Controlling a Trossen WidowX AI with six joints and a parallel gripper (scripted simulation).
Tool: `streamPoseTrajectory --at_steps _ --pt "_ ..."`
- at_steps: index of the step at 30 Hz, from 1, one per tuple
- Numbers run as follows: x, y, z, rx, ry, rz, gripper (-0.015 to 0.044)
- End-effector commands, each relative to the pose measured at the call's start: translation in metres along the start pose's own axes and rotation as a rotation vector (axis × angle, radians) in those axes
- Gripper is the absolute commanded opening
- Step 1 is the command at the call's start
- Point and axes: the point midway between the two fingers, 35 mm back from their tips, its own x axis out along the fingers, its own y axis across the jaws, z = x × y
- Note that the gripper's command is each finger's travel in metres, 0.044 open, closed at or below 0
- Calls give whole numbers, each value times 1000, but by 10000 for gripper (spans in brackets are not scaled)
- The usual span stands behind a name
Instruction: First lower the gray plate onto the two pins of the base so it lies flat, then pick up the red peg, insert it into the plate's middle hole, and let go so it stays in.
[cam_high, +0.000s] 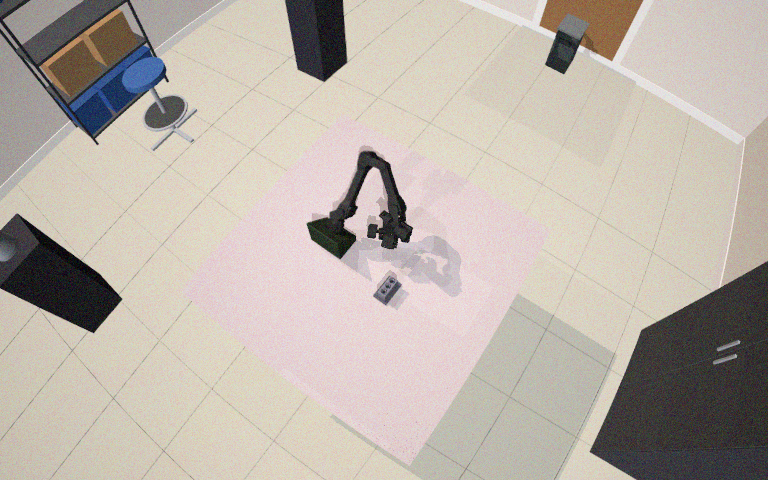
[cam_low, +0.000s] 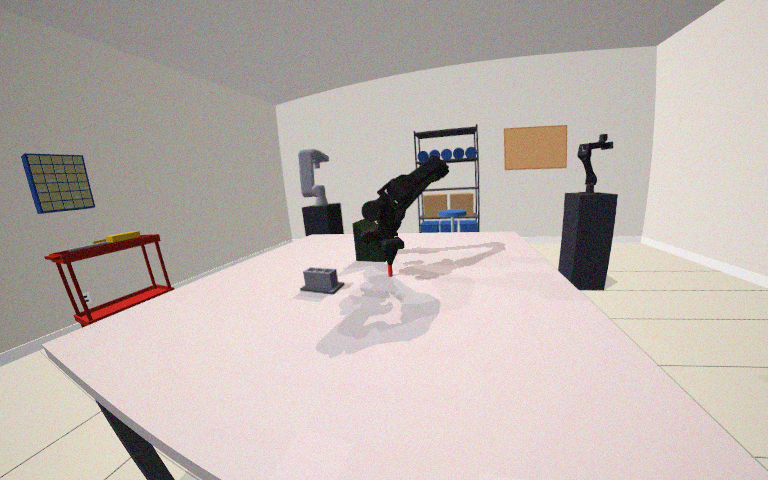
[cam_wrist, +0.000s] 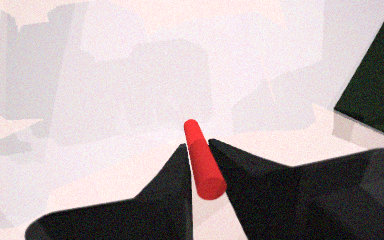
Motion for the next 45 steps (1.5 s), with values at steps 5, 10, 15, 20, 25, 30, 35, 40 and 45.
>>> streamPoseTrajectory --at_steps 5,10,15,20,25,30,35,40,45 --pt "0 1 0 2 1 4 0" --pt "-1 1 0 2 1 3 0" --pt "-10 2 2 2 -4 2 0" --pt "-25 3 4 3 -9 0 0" --pt "-40 4 5 4 -12 -1 0" --pt "-56 5 7 4 -13 -2 0" --pt "-72 5 7 4 -11 -3 0" --pt "-72 6 7 3 -11 0 0" --pt "-75 12 19 3 -12 0 0"
